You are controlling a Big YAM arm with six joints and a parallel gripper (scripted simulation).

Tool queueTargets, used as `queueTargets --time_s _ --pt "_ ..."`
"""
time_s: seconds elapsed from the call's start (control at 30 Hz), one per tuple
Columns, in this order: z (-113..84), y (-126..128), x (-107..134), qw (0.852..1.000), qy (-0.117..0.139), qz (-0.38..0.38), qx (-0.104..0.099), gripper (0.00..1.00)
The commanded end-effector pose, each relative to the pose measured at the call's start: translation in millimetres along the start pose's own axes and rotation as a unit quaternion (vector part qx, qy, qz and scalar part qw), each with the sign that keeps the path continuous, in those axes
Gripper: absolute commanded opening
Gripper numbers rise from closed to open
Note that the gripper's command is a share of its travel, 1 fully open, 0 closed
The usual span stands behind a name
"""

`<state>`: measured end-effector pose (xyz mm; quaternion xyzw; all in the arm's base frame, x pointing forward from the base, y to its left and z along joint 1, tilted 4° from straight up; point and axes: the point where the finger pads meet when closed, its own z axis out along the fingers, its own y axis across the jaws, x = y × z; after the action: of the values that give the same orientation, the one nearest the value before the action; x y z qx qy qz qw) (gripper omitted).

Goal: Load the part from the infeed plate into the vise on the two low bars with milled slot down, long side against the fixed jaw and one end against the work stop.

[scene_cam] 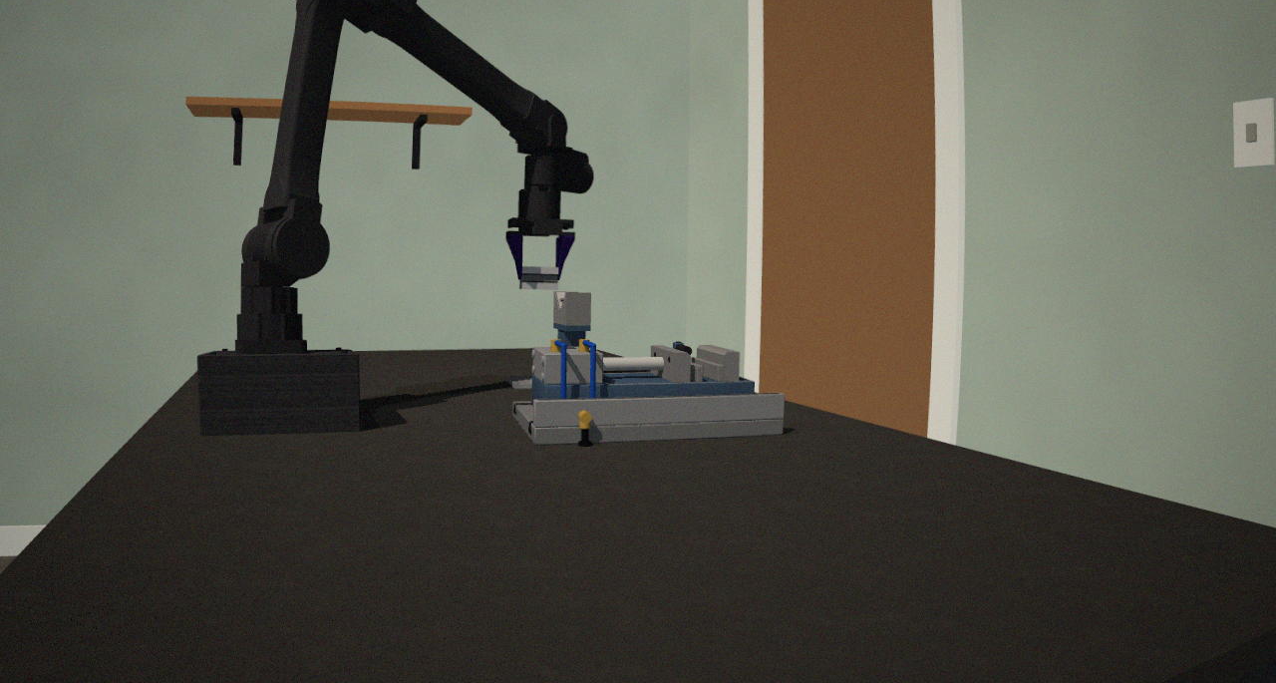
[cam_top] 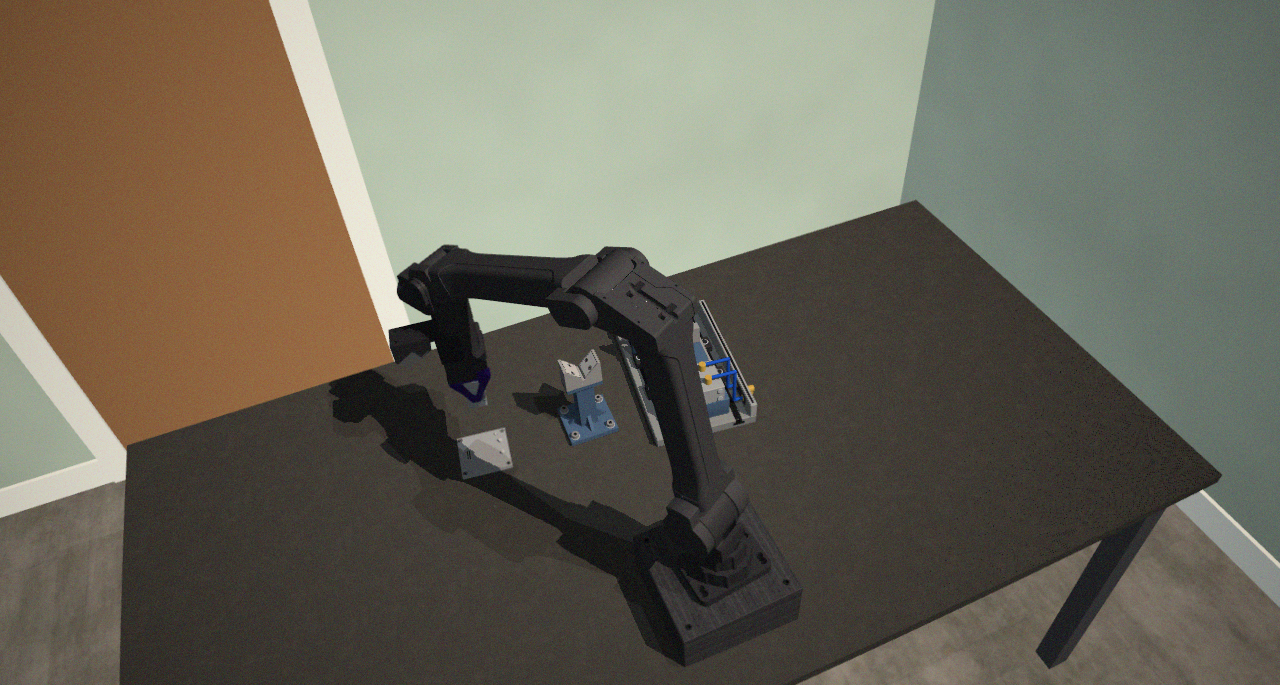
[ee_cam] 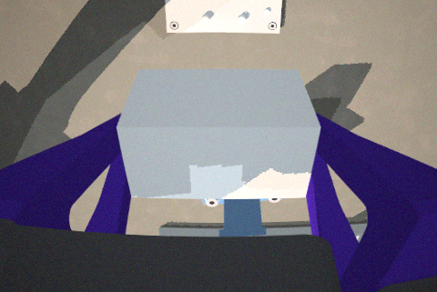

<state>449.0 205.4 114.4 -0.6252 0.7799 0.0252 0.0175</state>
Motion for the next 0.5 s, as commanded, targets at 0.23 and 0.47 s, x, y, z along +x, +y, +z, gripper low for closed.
queueTargets --time_s 0.23,0.47 --pt "-71.6 -19 -7 0.999 -0.026 0.0 0.036 0.0" --pt "-80.8 -18 -7 0.999 -0.026 0.0 0.036 0.0"
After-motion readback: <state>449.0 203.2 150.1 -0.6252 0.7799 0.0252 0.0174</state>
